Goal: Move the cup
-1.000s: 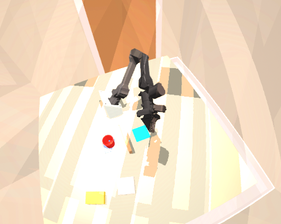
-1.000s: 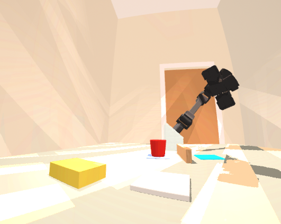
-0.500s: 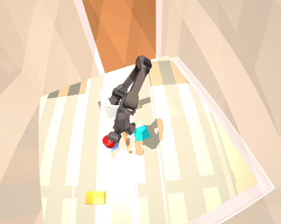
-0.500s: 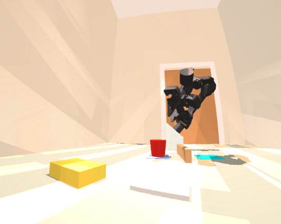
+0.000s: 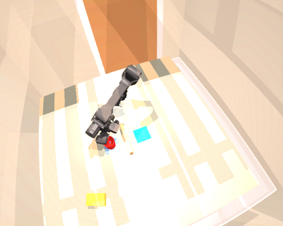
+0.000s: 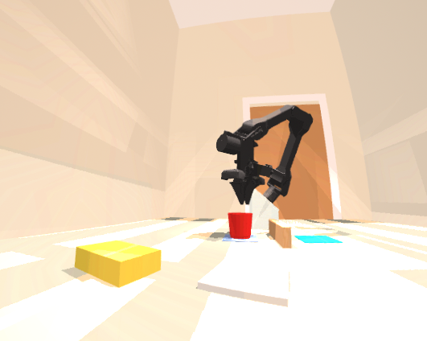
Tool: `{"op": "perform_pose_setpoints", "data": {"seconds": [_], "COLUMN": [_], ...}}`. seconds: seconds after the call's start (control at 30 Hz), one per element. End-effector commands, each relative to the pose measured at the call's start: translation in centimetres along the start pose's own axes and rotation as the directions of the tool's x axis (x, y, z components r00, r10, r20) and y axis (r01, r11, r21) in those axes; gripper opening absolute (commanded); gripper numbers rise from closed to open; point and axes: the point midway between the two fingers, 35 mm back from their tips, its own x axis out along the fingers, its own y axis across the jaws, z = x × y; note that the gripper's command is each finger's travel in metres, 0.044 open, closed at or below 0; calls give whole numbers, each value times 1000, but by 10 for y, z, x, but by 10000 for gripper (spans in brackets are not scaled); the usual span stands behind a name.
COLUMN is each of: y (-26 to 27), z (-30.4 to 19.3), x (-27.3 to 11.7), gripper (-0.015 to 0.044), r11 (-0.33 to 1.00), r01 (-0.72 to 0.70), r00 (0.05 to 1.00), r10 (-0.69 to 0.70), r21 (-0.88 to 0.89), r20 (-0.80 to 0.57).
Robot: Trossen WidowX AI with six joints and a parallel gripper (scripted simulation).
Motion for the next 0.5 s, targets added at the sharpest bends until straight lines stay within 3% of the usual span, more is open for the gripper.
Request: {"op": "perform_pose_setpoints", "data": {"seconds": [0.0, 0.47], "y": [-1, -2], "z": [1, 2], "x": [0, 17], "gripper": [148, 148], "r11": [1000, 1000], "r01": [-14, -13], "r00": [999, 999], "r10": [14, 14], "r21": [-17, -17], "r20": [34, 34]}}
